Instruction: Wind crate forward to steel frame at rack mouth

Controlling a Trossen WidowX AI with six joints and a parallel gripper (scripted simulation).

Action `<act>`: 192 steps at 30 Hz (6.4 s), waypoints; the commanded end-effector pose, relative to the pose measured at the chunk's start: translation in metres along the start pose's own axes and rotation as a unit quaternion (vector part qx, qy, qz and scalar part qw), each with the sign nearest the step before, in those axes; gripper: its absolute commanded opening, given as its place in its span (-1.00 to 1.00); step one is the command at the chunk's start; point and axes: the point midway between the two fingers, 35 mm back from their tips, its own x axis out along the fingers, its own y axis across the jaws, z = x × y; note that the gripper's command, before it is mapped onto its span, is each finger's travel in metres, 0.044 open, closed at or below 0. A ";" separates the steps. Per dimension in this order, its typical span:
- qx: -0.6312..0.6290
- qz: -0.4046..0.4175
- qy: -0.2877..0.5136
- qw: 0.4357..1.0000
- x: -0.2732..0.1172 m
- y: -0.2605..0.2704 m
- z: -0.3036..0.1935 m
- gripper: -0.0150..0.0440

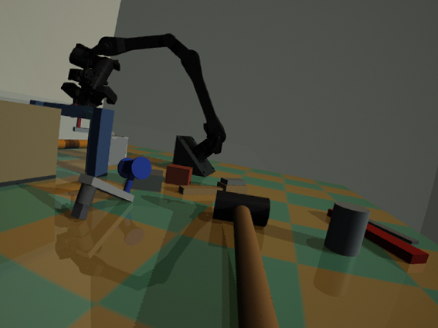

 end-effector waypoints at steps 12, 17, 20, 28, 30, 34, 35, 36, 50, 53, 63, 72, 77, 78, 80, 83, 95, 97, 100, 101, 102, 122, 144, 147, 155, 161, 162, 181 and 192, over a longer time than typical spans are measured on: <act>0.005 0.015 0.003 1.000 0.008 0.028 0.006 -0.49; 0.005 0.016 0.003 1.000 0.008 0.033 0.007 -0.49; 0.005 0.016 0.003 1.000 0.008 0.037 0.007 -0.49; 0.005 0.016 0.003 1.000 0.008 0.046 0.007 -0.49; 0.005 0.016 0.003 1.000 0.008 0.048 0.007 -0.49; 0.005 0.016 0.003 1.000 0.008 0.053 0.007 -0.49; 0.005 0.017 0.003 1.000 0.008 0.053 0.007 -0.49; 0.005 0.017 0.003 1.000 0.008 0.055 0.007 -0.49; 0.006 0.017 0.003 1.000 0.006 0.070 0.004 -0.49; 0.006 0.017 0.003 1.000 0.006 0.073 0.003 -0.49; 0.006 0.018 0.004 1.000 0.004 0.084 -0.001 -0.49; 0.006 0.018 0.004 1.000 0.002 0.093 -0.005 -0.49; 0.006 0.018 0.004 1.000 0.000 0.097 -0.008 -0.49; 0.007 0.018 0.004 1.000 0.000 0.098 -0.008 -0.49; 0.007 0.018 0.004 1.000 -0.001 0.100 -0.010 -0.49; 0.007 0.018 0.004 1.000 -0.001 0.103 -0.011 -0.49; 0.007 0.018 0.004 1.000 -0.005 0.113 -0.019 -0.49; 0.007 0.018 0.004 1.000 -0.006 0.114 -0.021 -0.49; 0.007 0.018 0.004 1.000 -0.007 0.117 -0.023 -0.49; 0.007 0.018 0.005 1.000 -0.008 0.117 -0.024 -0.49; 0.007 0.018 0.005 1.000 -0.008 0.118 -0.025 -0.49; 0.008 0.019 0.005 1.000 -0.017 0.130 -0.042 -0.49; 0.009 0.019 0.006 1.000 -0.027 0.138 -0.063 -0.49; 0.009 0.019 0.006 1.000 -0.028 0.139 -0.066 -0.49; 0.009 0.018 0.006 1.000 -0.032 0.140 -0.074 -0.49; 0.009 0.018 0.007 1.000 -0.035 0.141 -0.081 -0.49; 0.009 0.018 0.007 1.000 -0.036 0.141 -0.082 -0.49; 0.010 0.018 0.007 1.000 -0.045 0.139 -0.101 -0.49; 0.010 0.017 0.008 1.000 -0.050 0.135 -0.113 -0.49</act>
